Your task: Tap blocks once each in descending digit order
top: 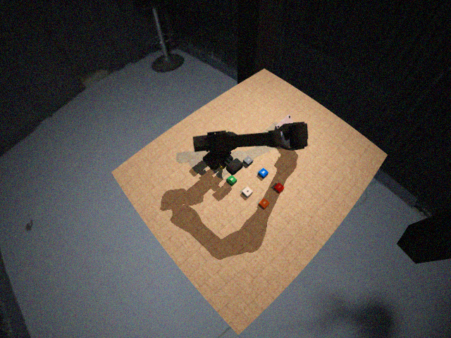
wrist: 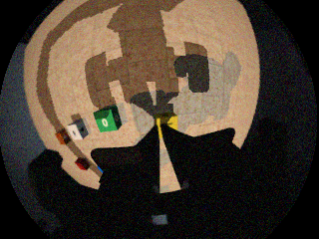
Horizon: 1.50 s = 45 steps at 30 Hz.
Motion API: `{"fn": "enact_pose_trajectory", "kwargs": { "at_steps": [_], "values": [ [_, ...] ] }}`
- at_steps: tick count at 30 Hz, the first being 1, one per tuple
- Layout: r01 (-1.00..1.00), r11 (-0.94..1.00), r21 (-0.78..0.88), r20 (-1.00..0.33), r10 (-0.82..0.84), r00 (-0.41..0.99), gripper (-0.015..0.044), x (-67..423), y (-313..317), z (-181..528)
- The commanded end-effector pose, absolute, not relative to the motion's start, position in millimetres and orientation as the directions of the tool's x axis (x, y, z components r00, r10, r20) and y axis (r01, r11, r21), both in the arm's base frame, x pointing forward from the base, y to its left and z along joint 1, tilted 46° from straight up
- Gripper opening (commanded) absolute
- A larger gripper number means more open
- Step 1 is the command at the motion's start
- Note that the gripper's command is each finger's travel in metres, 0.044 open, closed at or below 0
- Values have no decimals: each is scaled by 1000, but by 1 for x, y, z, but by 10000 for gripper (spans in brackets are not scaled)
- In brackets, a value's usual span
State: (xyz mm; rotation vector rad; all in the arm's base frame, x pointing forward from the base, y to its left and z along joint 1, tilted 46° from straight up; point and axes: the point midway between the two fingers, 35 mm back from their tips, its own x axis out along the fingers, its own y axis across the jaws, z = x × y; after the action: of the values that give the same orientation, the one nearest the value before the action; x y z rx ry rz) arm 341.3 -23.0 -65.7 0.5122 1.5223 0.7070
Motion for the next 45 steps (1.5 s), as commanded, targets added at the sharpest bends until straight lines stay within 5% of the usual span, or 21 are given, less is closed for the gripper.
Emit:
{"fn": "enact_pose_trajectory", "kwargs": {
  "at_steps": [1, 20, 31, 45],
  "values": [
    [-90, 703, 705, -709, 700, -86, 20, 340, -21, -68],
    [-89, 707, 702, -712, 697, -87, 20, 349, -99, 11],
    [-86, 701, 707, -707, 702, -89, 20, 335, 11, 120],
    [-85, 702, 707, -707, 702, -89, 20, 329, 62, 70]
  ]
}}
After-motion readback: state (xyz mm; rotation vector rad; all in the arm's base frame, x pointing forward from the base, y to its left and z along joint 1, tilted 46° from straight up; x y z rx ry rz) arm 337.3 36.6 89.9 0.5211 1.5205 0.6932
